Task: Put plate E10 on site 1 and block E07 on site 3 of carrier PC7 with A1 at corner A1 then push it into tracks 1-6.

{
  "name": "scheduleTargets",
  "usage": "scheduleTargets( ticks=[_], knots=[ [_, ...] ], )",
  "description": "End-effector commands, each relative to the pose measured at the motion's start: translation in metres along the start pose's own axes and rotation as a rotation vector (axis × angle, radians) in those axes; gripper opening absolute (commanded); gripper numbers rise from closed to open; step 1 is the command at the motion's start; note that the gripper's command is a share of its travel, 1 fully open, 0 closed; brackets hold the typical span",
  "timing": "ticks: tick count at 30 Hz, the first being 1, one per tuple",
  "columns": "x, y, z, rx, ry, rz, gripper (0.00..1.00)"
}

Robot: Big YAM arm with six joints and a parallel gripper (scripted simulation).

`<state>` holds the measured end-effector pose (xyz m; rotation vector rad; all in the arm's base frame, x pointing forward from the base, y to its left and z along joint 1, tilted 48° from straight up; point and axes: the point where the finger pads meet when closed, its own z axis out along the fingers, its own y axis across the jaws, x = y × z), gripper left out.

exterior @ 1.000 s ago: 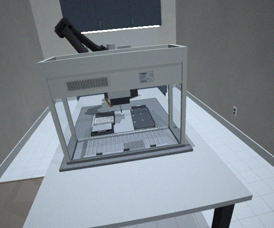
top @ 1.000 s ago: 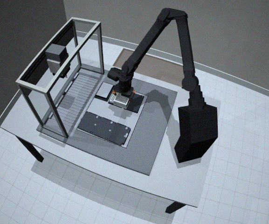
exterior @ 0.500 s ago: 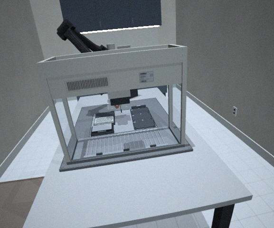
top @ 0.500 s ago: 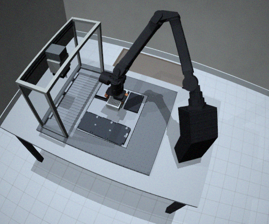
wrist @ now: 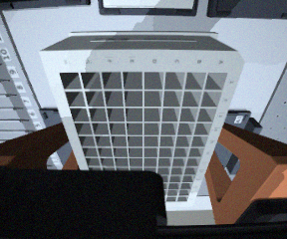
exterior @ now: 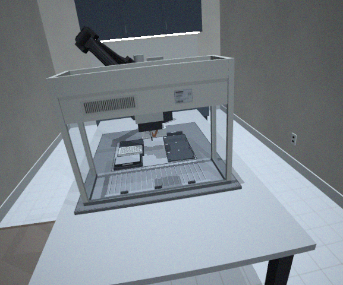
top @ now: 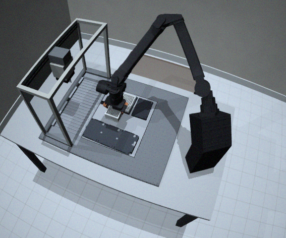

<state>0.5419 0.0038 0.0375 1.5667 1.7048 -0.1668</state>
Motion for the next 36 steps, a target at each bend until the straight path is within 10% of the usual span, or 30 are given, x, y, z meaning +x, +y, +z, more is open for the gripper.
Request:
scheduleTargets(
  ticks=[1, 36],
  knots=[
    [0.021, 0.020, -0.009, -0.022, 0.008, 0.007, 0.00],
    [0.120, 0.100, -0.015, -0.031, 0.012, 0.008, 0.00]
  ],
)
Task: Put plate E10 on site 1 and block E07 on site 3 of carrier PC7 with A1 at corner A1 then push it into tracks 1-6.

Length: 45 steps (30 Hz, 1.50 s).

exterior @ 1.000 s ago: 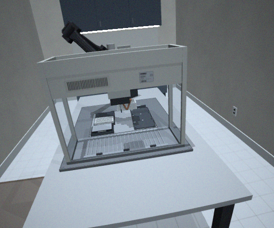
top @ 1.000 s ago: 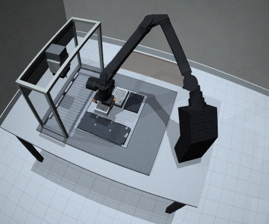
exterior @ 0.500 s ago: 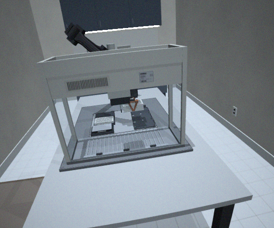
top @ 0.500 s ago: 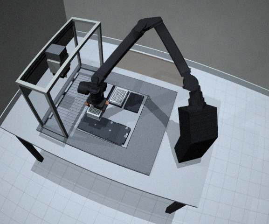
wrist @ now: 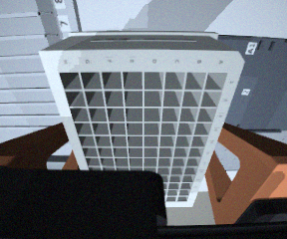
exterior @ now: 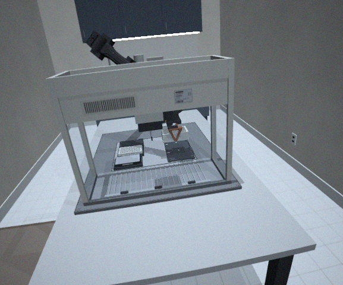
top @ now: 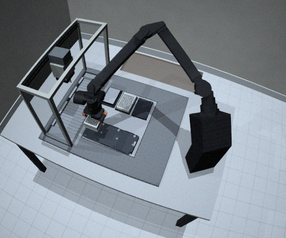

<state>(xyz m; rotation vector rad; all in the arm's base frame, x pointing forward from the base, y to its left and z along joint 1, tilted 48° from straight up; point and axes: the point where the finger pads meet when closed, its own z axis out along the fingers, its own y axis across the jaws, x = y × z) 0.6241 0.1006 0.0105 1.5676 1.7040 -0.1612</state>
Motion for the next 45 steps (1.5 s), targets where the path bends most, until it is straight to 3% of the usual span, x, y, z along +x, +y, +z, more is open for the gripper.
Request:
scheduleTargets(
  ticks=[1, 6, 7, 11, 12, 32, 34, 45],
  knots=[
    [0.024, 0.019, -0.015, -0.028, 0.010, 0.006, 0.00],
    [0.034, 0.028, -0.015, -0.029, 0.010, 0.006, 0.00],
    [0.013, 0.027, 0.003, -0.002, -0.007, 0.035, 0.00],
    [0.002, 0.034, -0.008, -0.024, -0.003, 0.055, 0.00],
    [0.018, 0.029, -0.011, -0.026, 0.006, 0.020, 0.00],
    [0.018, 0.029, -0.011, -0.026, 0.006, 0.020, 0.00],
    [0.014, 0.027, 0.010, -0.012, -0.003, 0.024, 0.00],
    [0.016, 0.030, 0.032, -0.019, 0.001, 0.026, 0.00]
  ],
)
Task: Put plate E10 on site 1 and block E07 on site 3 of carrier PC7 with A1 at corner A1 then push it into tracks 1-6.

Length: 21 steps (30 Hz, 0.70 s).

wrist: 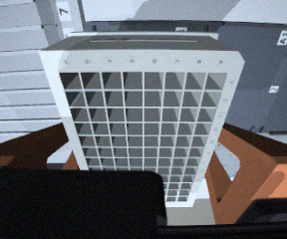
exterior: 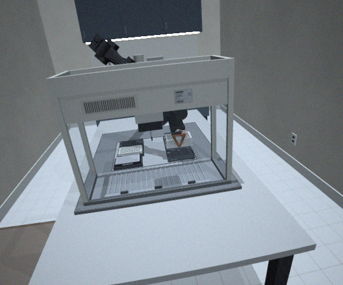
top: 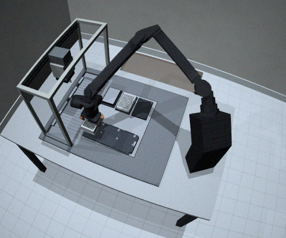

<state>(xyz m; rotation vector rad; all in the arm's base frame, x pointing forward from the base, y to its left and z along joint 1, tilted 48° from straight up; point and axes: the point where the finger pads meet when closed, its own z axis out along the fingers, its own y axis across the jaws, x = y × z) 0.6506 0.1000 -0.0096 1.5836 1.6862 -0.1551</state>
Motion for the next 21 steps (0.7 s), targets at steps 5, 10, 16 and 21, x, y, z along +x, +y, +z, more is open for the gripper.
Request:
scheduleTargets(
  ticks=[5, 10, 16, 21],
  knots=[
    [0.001, 0.014, 0.021, -0.018, 0.002, 0.008, 0.00],
    [0.001, 0.015, 0.035, -0.018, 0.002, 0.008, 0.00],
    [0.001, 0.015, 0.045, -0.017, 0.001, 0.007, 0.00],
    [0.000, 0.014, 0.054, -0.017, 0.000, 0.007, 0.00]
  ],
)
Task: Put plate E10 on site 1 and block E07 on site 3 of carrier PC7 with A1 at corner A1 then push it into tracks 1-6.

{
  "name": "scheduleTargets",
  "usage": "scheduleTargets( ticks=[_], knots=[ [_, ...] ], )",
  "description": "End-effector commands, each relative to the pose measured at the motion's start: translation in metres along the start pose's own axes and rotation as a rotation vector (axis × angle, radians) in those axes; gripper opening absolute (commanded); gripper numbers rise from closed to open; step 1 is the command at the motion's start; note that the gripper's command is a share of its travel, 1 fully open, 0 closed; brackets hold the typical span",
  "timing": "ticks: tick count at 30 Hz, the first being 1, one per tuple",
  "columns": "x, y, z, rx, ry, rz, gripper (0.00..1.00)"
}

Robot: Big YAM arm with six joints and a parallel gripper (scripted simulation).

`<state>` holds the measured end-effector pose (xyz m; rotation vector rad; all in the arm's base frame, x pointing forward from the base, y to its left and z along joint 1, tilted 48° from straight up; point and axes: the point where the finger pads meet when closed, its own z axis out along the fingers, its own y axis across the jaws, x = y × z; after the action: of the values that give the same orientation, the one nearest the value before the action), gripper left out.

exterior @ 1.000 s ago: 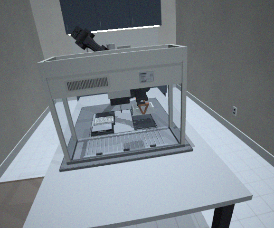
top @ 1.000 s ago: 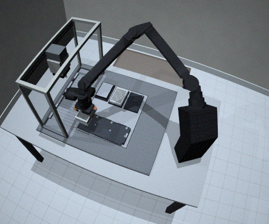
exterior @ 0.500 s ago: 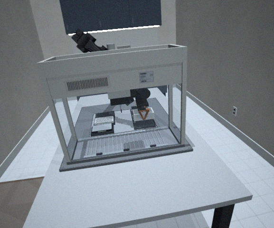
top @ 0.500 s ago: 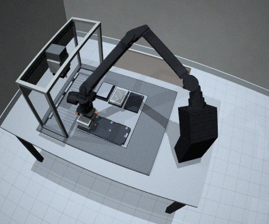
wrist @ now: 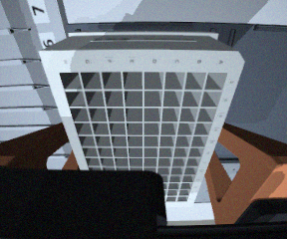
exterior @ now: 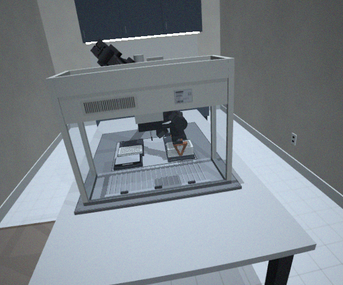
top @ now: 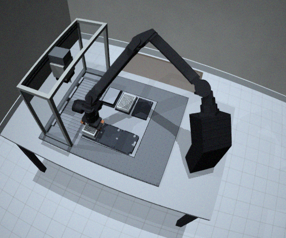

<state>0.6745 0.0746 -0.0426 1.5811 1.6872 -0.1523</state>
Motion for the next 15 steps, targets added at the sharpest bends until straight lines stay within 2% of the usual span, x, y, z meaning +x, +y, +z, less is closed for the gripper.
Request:
scheduleTargets(
  ticks=[1, 2, 3, 4, 5, 15],
  knots=[
    [0.004, 0.011, 0.001, -0.014, 0.004, -0.009, 0.00],
    [0.003, 0.012, -0.009, -0.023, 0.006, 0.000, 0.00],
    [0.003, 0.012, -0.009, -0.023, 0.006, 0.000, 0.00],
    [0.021, 0.013, -0.013, -0.031, 0.017, -0.031, 0.00],
    [0.003, 0.012, -0.009, -0.023, 0.006, 0.000, 0.00],
    [0.004, 0.012, -0.009, -0.023, 0.006, 0.000, 0.00]
  ],
)
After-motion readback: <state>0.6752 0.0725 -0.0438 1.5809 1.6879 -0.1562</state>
